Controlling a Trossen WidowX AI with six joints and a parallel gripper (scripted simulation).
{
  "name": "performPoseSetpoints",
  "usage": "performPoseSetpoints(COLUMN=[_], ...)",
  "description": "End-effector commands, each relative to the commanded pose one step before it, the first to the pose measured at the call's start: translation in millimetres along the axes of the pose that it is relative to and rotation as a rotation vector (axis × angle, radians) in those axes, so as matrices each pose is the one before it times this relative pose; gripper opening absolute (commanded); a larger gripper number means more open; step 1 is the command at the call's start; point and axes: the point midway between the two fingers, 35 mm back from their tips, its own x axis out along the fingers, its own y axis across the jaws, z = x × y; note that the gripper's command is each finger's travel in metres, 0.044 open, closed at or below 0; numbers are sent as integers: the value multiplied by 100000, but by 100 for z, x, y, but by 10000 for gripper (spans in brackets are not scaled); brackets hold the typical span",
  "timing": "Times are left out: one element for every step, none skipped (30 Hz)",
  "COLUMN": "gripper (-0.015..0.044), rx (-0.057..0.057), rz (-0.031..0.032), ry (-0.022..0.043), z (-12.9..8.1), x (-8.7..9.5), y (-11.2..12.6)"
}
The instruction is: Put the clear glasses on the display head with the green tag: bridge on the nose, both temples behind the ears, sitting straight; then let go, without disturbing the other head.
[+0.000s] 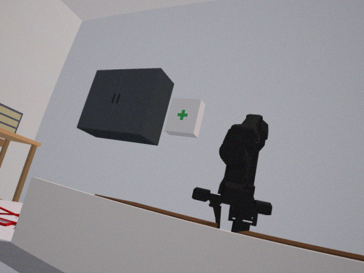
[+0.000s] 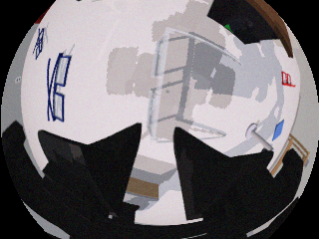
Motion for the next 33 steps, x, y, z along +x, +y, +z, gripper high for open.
performPoseSetpoints(gripper=[140, 140, 140, 140, 140, 140, 140, 140, 140, 140, 140, 140, 140, 140, 140, 140, 140, 140, 140, 140, 140, 140, 140, 140, 140, 140, 140, 140, 140, 140, 140, 140, 140], rx=[494, 0, 0, 0, 0, 0, 0, 0, 0, 0, 0, 0, 0, 0, 0, 0, 0, 0, 0, 0, 0, 0, 0, 0, 0, 0, 0, 0, 0, 0, 0, 0, 0], rz=[-96, 0, 0, 0, 0, 0, 0, 0, 0, 0, 0, 0, 0, 0, 0, 0, 0, 0, 0, 0, 0, 0, 0, 0, 0, 0, 0, 0, 0, 0, 0, 0, 0], ry=[1169, 0, 0, 0, 0, 0, 1, 1, 1, 1, 1, 1, 1, 1, 1, 1, 1, 2, 2, 2, 2, 2, 2, 2, 2, 2, 2, 2, 1, 0, 0, 0, 0], z=[-167, 9, 8, 7, 6, 4, 3, 2, 1, 0, -1, -2, -3, -4, -6, -7, -8, -9, -10, -11, -12, -13, -15, -16, -17, -18, -19, -16, -10, -3, 0, 0, 0], x=[962, 166, 166, 166, 166, 165, 165, 165, 164, 164, 164, 164, 163, 163, 163, 162, 162, 162, 161, 161, 161, 160, 160, 160, 159, 159, 158, 126, 76, 25, 0, 0, 0], y=[-12, 0, -1, 0, -1, -1, -1, -1, -1, -1, -1, 0, 0, 0, 0, 1, 1, 1, 1, 1, 2, 2, 2, 2, 3, 3, 3, 3, 2, 1, 0, 0, 0])
